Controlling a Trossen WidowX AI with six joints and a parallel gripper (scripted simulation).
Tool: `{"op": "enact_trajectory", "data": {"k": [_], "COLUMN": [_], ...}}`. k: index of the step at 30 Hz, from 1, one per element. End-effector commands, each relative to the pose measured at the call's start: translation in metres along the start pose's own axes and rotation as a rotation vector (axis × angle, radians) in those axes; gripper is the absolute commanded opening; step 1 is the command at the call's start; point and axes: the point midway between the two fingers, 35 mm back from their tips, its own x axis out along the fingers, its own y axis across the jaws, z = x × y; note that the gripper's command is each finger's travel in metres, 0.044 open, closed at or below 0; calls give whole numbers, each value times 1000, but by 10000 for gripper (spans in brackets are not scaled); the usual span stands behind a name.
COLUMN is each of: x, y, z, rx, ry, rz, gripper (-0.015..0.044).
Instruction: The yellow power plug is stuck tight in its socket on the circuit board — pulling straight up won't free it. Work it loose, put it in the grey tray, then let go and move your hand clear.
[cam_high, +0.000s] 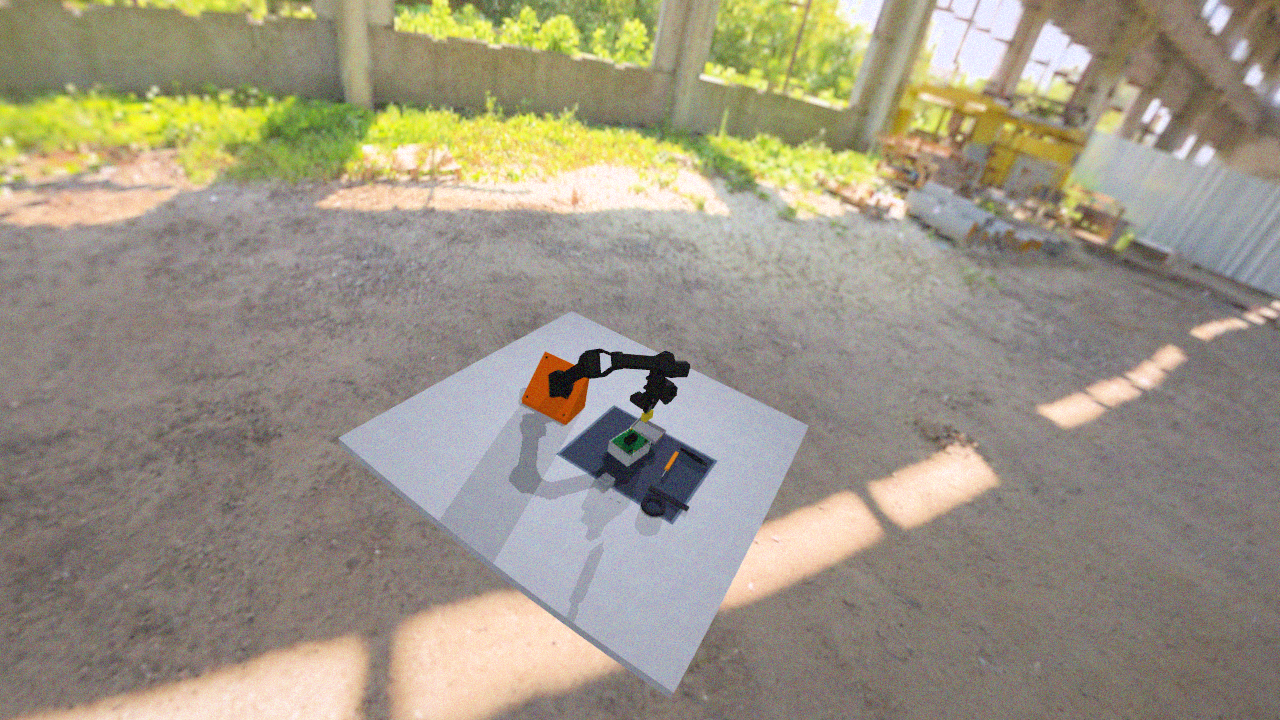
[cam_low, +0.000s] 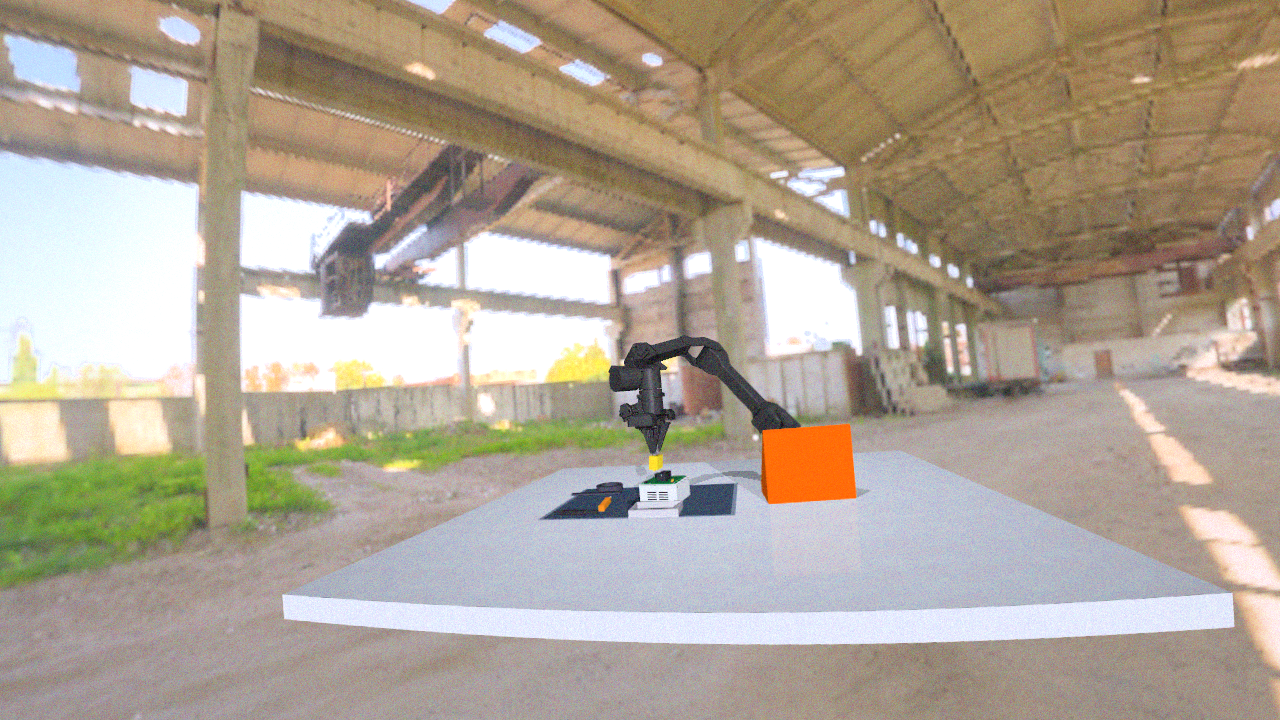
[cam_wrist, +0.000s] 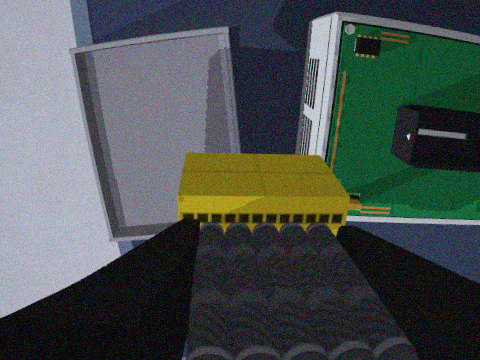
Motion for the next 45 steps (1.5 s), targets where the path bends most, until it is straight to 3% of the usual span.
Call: {"op": "enact_trajectory", "data": {"k": [1,17,27,45], "x": [-1,0,33,55], "y": [14,45,45,46], "z": [-2,-8,-8,-7], "rx": [3,4,4,4], "ry": [-1,-1,-2,-2], "rz": [5,7,6,6], "gripper": [0,0,0,0]}}
